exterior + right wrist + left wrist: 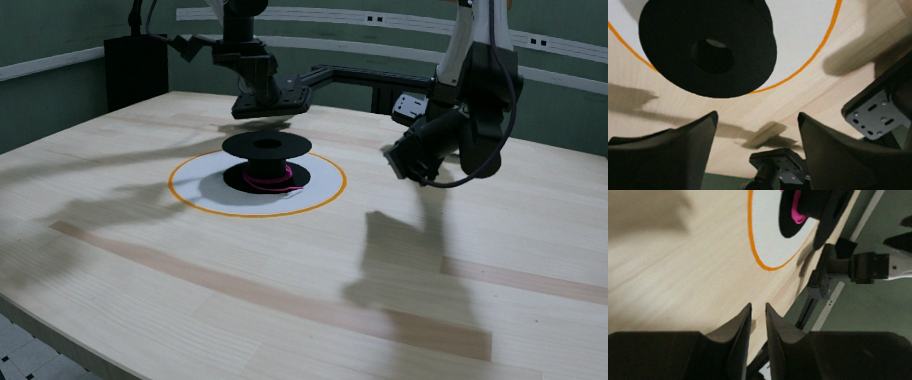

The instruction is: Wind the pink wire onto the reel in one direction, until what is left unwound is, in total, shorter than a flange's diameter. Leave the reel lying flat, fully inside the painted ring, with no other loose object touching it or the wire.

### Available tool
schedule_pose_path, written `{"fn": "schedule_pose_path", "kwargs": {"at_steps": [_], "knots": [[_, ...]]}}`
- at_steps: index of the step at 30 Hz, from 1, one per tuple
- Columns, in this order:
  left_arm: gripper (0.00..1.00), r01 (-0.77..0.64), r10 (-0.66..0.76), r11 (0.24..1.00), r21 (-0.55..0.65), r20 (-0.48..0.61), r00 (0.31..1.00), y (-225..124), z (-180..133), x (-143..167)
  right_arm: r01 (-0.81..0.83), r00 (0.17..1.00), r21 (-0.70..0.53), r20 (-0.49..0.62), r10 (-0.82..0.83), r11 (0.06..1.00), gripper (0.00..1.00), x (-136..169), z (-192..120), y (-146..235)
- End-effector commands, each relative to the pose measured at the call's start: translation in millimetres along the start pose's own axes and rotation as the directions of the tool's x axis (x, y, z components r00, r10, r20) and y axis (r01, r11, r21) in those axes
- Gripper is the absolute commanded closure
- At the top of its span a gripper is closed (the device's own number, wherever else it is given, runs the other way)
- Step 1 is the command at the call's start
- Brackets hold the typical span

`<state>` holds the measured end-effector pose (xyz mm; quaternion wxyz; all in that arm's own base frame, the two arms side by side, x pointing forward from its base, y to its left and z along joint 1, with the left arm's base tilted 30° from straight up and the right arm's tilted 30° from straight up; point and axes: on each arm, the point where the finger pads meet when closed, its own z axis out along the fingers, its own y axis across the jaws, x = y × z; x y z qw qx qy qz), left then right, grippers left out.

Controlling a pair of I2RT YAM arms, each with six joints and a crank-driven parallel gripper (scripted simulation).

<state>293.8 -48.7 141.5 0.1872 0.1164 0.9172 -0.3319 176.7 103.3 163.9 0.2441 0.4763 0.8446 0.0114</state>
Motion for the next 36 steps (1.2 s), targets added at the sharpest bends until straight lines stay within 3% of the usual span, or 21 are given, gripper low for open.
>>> {"fn": "schedule_pose_path", "kwargs": {"at_steps": [1,14,24,26,28,31,32,34,36], "knots": [[0.85,-0.017,0.017,1.0,0.006,0.011,1.0,-31.2,-23.7,-2.4,-0.022,1.0,-0.036,0.009,0.022,0.999,0.15,-5.8,-12.2,4.1],[0.85,-0.017,0.017,1.0,0.006,0.011,1.0,-34.4,-24.5,4.5,-0.016,1.0,-0.082,0.021,0.018,0.997,0.15,-3.4,-21.3,-1.7],[0.85,-0.003,0.004,1.0,-0.018,0.057,0.998,-39.6,-30.3,8.5,-0.023,0.999,-0.248,0.035,0.033,0.968,0.15,5.4,-41.4,-20.7],[0.85,0.007,-0.004,0.999,-0.033,0.086,0.996,-41.3,-33.1,10.2,0.059,0.998,-0.329,0.044,-0.047,0.942,0.15,13.7,-48.9,-21.9],[0.85,0.019,-0.013,0.999,-0.051,0.122,0.992,-43.6,-36.6,13.7,0.196,0.98,-0.443,0.065,-0.187,0.875,0.15,32.2,-64.2,-21.2],[0.85,0.045,-0.028,0.996,-0.083,0.191,0.981,-48.6,-43.1,20.8,0.434,0.876,-0.625,0.122,-0.468,0.65,0.15,95.3,-113.2,-34.9],[0.85,0.055,-0.033,0.994,-0.095,0.217,0.976,-50.7,-45.5,23.5,0.5,0.841,-0.645,0.204,-0.501,0.578,0.15,103.5,-116.4,-29.7],[0.85,0.078,-0.043,0.99,-0.12,0.273,0.961,-55.1,-50.5,29.4,0.641,0.753,-0.589,0.357,-0.553,0.492,0.15,128.6,-106.5,-30.6],[0.85,0.105,-0.051,0.984,-0.146,0.334,0.941,-59.7,-55.4,35.7,0.774,0.623,-0.461,0.435,-0.65,0.434,0.15,151.5,-71.6,-54.5]]}}
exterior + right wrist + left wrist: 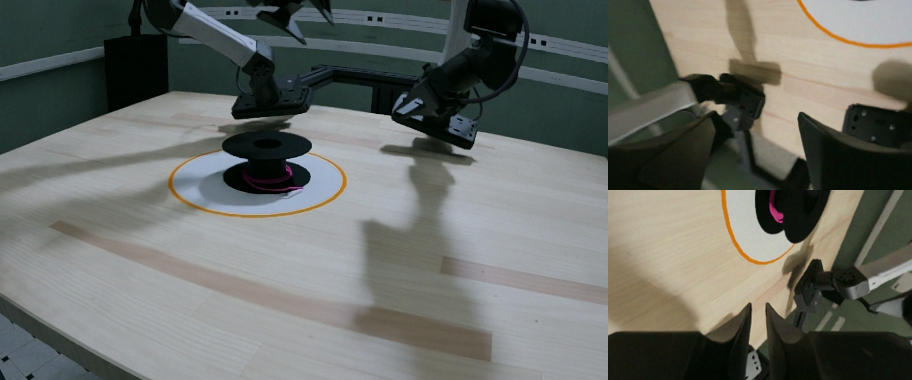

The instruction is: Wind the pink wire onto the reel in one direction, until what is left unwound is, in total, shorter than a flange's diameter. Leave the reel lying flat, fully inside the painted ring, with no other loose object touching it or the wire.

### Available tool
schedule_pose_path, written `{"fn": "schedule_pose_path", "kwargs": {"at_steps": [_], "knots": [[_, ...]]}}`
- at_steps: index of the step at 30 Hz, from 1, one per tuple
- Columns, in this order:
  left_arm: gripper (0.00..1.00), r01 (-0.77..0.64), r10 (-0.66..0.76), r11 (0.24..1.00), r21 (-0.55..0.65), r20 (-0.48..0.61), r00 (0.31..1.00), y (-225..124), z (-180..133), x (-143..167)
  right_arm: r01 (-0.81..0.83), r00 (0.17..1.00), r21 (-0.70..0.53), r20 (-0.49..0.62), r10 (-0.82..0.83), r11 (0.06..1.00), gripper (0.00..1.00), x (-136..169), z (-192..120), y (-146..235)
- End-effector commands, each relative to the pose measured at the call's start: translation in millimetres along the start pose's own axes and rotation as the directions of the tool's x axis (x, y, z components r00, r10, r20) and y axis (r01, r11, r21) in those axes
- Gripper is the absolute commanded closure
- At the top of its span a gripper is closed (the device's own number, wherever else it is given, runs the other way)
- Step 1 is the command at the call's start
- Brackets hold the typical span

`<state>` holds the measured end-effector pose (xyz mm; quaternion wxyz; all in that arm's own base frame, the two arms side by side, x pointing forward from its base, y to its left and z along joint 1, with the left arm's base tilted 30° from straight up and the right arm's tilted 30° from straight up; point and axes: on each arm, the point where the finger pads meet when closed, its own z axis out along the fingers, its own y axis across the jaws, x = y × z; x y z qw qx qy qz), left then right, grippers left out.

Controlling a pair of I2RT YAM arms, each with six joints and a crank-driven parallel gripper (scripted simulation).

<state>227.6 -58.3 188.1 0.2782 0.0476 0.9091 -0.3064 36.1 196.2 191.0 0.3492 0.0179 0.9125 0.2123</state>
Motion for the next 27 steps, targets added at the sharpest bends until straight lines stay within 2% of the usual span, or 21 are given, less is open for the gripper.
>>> {"fn": "schedule_pose_path", "kwargs": {"at_steps": [1,2,3,5,7,9,12,14,15,17,18,19,20,22,23,25,27], "knots": [[0.85,0.039,-0.025,0.995,-0.087,0.159,0.987,-5.1,-13.6,-2.6,0.258,0.953,0.179,0.115,-0.281,0.949,0.15,47.4,40.8,-27.5],[0.85,0.052,-0.032,0.993,-0.102,0.192,0.981,-7.0,-16.9,0.6,0.329,0.934,0.244,0.055,-0.352,0.912,0.15,59.5,40.4,-59.4],[0.85,0.065,-0.037,0.991,-0.117,0.226,0.974,-9.1,-20.3,3.9,0.401,0.913,0.223,-0.012,-0.409,0.888,0.15,72.1,30.4,-76.0],[0.85,0.065,-0.037,0.991,-0.117,0.226,0.974,-9.1,-20.3,3.9,0.401,0.913,0.223,-0.012,-0.409,0.888,0.15,72.1,30.4,-76.0],[0.85,0.093,-0.047,0.985,-0.147,0.293,0.955,-11.6,-25.2,10.0,0.391,0.92,0.111,-0.028,-0.391,0.913,0.15,77.9,13.6,-56.2],[0.85,0.123,-0.054,0.977,-0.174,0.359,0.932,-15.2,-31.3,17.7,0.454,0.891,-0.028,0.038,-0.453,0.891,0.15,95.1,-9.9,-15.8],[0.85,0.17,-0.059,0.963,-0.209,0.453,0.89,-22.1,-42.0,28.3,0.62,0.781,-0.271,0.133,-0.61,0.736,0.15,156.0,-70.2,8.6],[0.85,0.2,-0.059,0.953,-0.228,0.509,0.859,-26.7,-48.5,34.9,0.707,0.683,-0.418,0.195,-0.704,0.57,0.15,195.6,-116.0,-12.0],[0.85,0.215,-0.058,0.948,-0.236,0.535,0.843,-28.7,-51.3,38.1,0.738,0.634,-0.464,0.229,-0.739,0.49,0.15,206.9,-129.3,-27.0],[0.85,0.242,-0.055,0.937,-0.25,0.581,0.812,-31.5,-55.7,44.4,0.773,0.598,-0.429,0.243,-0.764,0.468,0.15,205.8,-117.2,-39.1],[0.85,0.349,-0.074,0.889,-0.297,0.658,0.749,-1.0,-74.4,37.1,0.788,0.581,-0.406,0.238,-0.778,0.463,0.15,201.2,-108.2,-46.9],[0.85,0.37,-0.069,0.878,-0.303,0.685,0.726,37.5,-105.0,37.1,0.798,0.568,-0.388,0.226,-0.791,0.462,0.15,195.4,-99.9,-54.8],[0.85,0.435,-0.12,0.867,-0.242,0.747,0.654,24.6,-105.9,8.4,0.802,0.562,-0.376,0.211,-0.8,0.464,0.15,189.8,-93.6,-61.3],[0.85,0.435,-0.12,0.867,-0.242,0.747,0.654,24.6,-105.9,8.4,0.802,0.562,-0.376,0.211,-0.8,0.464,0.15,189.8,-93.6,-61.3],[0.85,0.612,-0.079,0.725,-0.317,0.844,0.53,45.8,-112.9,-4.0,0.8,0.563,-0.375,0.195,-0.803,0.469,0.15,185.6,-90.8,-64.9],[0.85,0.665,-0.03,0.64,-0.383,0.854,0.52,58.9,-80.3,-10.9,0.788,0.574,-0.388,0.18,-0.799,0.479,0.15,182.6,-92.1,-64.8],[0.85,0.671,-0.025,0.61,-0.421,0.836,0.548,66.1,-47.4,-6.8,0.781,0.581,-0.399,0.184,-0.793,0.481,0.15,183.8,-95.6,-61.1]]}}
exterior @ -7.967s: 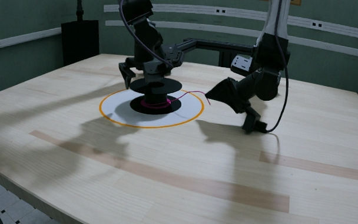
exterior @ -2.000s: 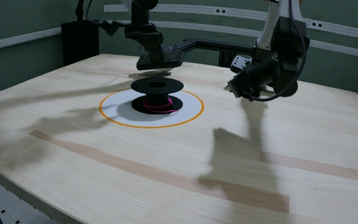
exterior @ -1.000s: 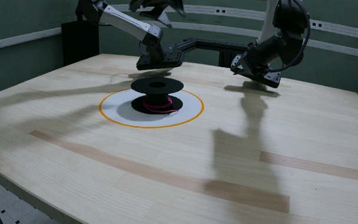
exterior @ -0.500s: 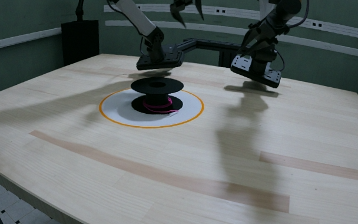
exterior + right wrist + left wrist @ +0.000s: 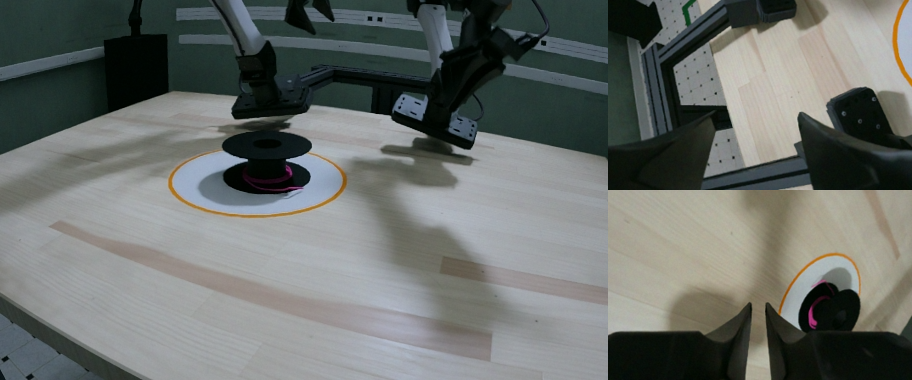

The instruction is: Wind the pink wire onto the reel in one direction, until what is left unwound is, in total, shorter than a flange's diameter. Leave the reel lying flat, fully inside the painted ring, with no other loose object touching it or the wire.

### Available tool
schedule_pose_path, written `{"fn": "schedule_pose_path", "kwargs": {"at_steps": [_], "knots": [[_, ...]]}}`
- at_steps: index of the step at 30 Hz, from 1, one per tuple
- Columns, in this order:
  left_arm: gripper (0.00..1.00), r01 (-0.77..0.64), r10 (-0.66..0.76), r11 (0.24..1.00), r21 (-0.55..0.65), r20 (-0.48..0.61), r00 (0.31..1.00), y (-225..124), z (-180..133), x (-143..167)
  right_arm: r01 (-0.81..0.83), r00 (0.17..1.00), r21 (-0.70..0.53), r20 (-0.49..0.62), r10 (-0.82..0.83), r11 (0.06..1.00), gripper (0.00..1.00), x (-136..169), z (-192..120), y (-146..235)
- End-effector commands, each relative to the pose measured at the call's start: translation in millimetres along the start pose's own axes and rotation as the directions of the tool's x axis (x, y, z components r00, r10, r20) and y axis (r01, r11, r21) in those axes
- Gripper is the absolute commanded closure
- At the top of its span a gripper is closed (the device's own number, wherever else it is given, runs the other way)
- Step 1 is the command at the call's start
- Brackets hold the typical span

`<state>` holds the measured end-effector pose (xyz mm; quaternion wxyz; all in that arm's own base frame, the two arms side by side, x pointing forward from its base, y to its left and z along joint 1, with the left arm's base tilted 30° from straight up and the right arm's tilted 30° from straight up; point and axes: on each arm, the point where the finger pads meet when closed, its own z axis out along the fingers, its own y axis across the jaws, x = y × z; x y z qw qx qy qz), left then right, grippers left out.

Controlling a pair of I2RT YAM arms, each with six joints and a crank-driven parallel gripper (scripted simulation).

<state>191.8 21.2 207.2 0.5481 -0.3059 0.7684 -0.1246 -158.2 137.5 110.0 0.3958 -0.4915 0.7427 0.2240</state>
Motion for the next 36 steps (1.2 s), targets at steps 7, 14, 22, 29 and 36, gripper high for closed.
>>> {"fn": "schedule_pose_path", "kwargs": {"at_steps": [7,14,22,29,36], "knots": [[0.85,-0.07,0.032,0.942,-0.328,-0.118,0.992,19.5,48.3,59.3,-0.02,1.0,-0.001,0.001,0.02,1.0,0.15,-4.0,-1.5,1.7],[0.85,-0.093,0.061,0.873,-0.479,-0.083,0.995,19.1,47.1,58.4,-0.022,1.0,-0.004,0.004,0.022,1.0,0.15,-5.0,-2.1,3.9],[0.85,-0.241,0.253,0.815,-0.527,-0.051,0.966,-43.1,20.7,114.2,-0.022,1.0,-0.005,0.006,0.022,1.0,0.15,-5.3,-2.3,5.0],[0.85,-0.372,0.343,0.88,-0.295,-0.147,0.928,-76.6,-22.8,155.7,-0.022,1.0,-0.005,0.006,0.022,1.0,0.15,-5.3,-2.3,5.0],[0.85,-0.513,0.508,0.858,0.03,-0.197,0.838,-95.2,-83.2,197.5,-0.022,1.0,-0.005,0.006,0.022,1.0,0.15,-5.3,-2.3,5.0]]}}
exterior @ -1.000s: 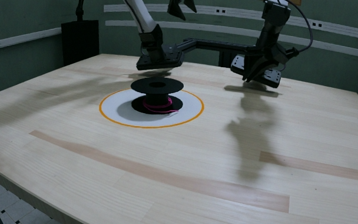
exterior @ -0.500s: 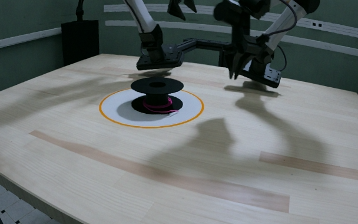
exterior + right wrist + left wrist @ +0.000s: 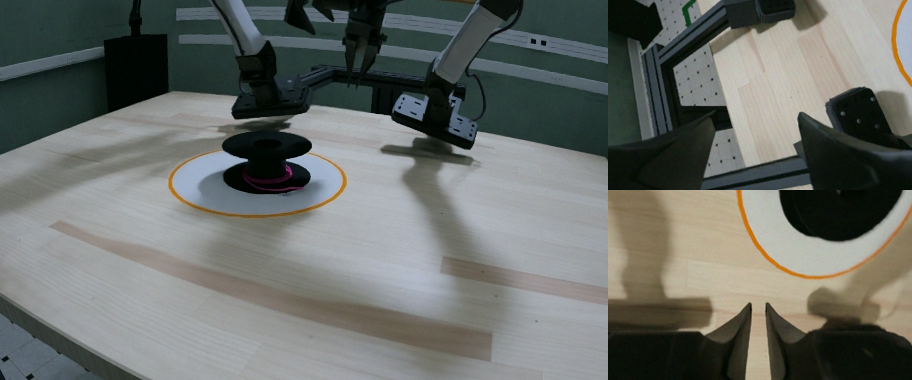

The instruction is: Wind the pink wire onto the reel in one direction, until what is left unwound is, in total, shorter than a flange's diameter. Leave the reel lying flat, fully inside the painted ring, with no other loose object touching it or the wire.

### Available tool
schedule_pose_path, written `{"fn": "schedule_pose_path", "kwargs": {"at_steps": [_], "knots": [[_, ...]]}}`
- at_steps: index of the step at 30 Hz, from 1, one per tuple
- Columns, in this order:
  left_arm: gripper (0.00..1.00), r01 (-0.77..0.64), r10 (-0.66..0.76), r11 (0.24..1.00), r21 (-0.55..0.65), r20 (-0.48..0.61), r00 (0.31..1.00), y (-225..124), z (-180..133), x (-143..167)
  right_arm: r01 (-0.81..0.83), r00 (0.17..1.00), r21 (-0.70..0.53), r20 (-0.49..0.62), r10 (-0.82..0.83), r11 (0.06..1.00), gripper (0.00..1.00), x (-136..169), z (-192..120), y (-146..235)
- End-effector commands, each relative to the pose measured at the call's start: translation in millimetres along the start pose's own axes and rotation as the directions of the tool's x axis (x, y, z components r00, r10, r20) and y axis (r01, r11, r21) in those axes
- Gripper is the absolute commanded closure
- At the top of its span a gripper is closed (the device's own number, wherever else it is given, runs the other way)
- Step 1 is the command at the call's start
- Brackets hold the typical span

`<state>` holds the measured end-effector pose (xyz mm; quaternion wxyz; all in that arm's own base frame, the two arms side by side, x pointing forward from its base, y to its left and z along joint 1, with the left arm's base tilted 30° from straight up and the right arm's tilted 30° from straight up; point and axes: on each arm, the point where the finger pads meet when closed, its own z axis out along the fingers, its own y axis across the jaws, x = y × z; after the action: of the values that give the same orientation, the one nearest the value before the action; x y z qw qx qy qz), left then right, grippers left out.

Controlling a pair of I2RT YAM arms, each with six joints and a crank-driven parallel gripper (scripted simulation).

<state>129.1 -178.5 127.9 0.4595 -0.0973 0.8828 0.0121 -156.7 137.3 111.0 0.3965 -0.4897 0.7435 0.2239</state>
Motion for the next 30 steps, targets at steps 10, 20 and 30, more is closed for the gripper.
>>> {"fn": "schedule_pose_path", "kwargs": {"at_steps": [10,20,30], "knots": [[0.85,-0.373,0.379,0.741,0.559,0.111,0.919,0.3,-145.0,92.2,-0.019,1.0,-0.008,0.005,0.019,1.0,0.15,-4.3,-2.1,6.4],[0.85,-0.432,0.448,0.618,0.657,0.157,0.88,16.0,-171.8,109.8,-0.019,1.0,-0.008,0.005,0.019,1.0,0.15,-4.3,-2.1,6.4],[0.85,-0.432,0.448,0.618,0.657,0.157,0.88,16.0,-171.8,109.8,-0.019,1.0,-0.008,0.005,0.019,1.0,0.15,-4.3,-2.1,6.4]]}}
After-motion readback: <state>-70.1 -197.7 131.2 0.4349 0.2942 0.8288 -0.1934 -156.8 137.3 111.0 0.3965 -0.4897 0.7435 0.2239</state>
